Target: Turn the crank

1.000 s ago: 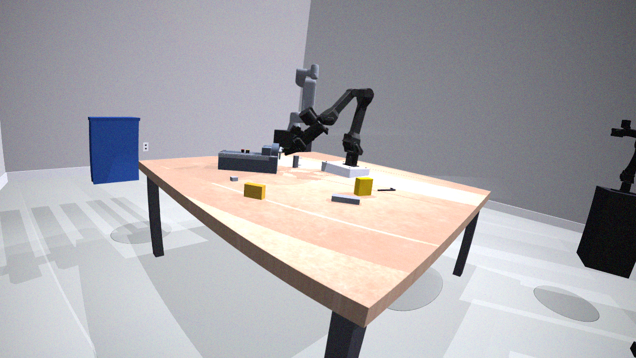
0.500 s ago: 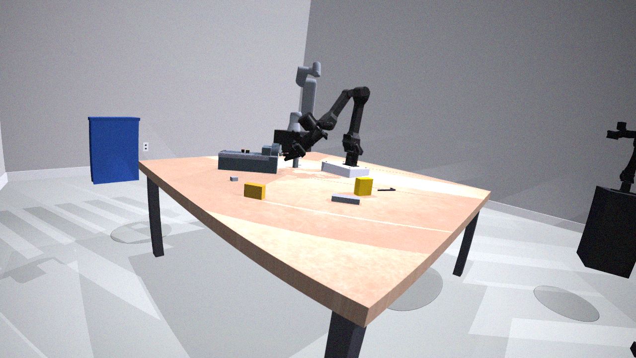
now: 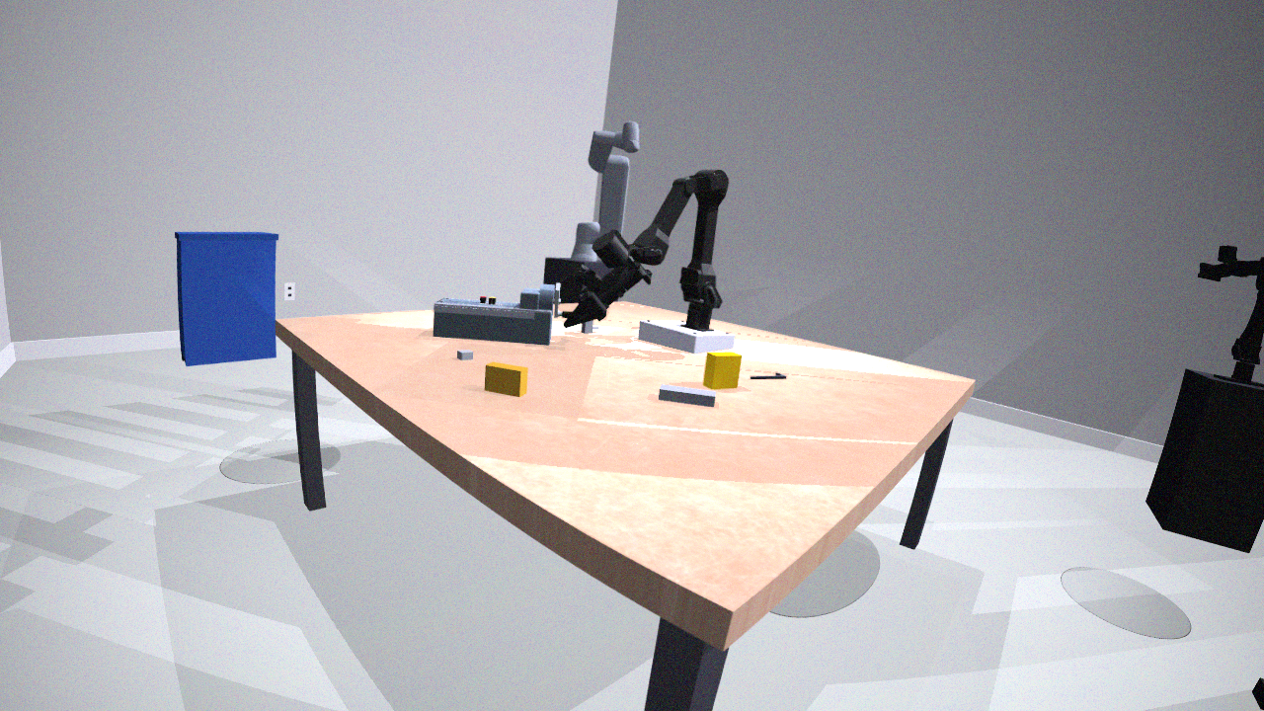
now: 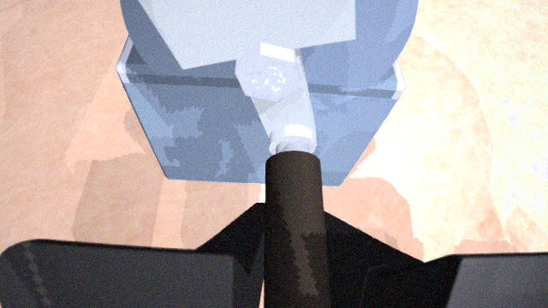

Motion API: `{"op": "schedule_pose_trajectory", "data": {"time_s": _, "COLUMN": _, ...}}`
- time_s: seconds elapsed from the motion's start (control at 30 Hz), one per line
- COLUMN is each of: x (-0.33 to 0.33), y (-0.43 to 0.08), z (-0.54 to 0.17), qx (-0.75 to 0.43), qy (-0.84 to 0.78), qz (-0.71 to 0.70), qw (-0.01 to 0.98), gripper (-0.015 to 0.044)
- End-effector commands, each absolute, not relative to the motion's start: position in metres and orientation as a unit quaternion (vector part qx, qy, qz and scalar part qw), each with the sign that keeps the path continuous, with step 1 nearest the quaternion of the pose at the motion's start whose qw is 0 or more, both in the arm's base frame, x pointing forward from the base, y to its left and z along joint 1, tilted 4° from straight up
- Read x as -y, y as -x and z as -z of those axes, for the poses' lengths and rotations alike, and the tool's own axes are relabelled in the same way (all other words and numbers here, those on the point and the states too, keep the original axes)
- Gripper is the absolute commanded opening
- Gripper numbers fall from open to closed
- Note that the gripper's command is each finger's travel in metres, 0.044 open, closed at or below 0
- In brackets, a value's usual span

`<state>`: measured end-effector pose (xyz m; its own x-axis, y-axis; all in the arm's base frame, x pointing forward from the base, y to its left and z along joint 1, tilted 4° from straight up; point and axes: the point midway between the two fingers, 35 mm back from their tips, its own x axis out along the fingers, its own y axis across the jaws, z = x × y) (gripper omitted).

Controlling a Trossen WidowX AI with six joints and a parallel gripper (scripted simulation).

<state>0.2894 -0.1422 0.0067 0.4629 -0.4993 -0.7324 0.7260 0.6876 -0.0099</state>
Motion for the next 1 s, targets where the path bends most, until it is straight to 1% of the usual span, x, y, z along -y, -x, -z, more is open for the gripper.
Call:
{"op": "schedule_pose_trajectory", "data": {"time_s": 0.0, "x": 0.136, "y": -0.295, "z": -0.004, "qx": -0.371, "qy": -0.157, "qz": 0.357, "qw": 0.842, "gripper": 0.0}}
{"op": "schedule_pose_trajectory", "data": {"time_s": 0.97, "x": 0.126, "y": -0.306, "z": -0.007, "qx": -0.371, "qy": -0.157, "qz": 0.357, "qw": 0.843, "gripper": 0.0}}
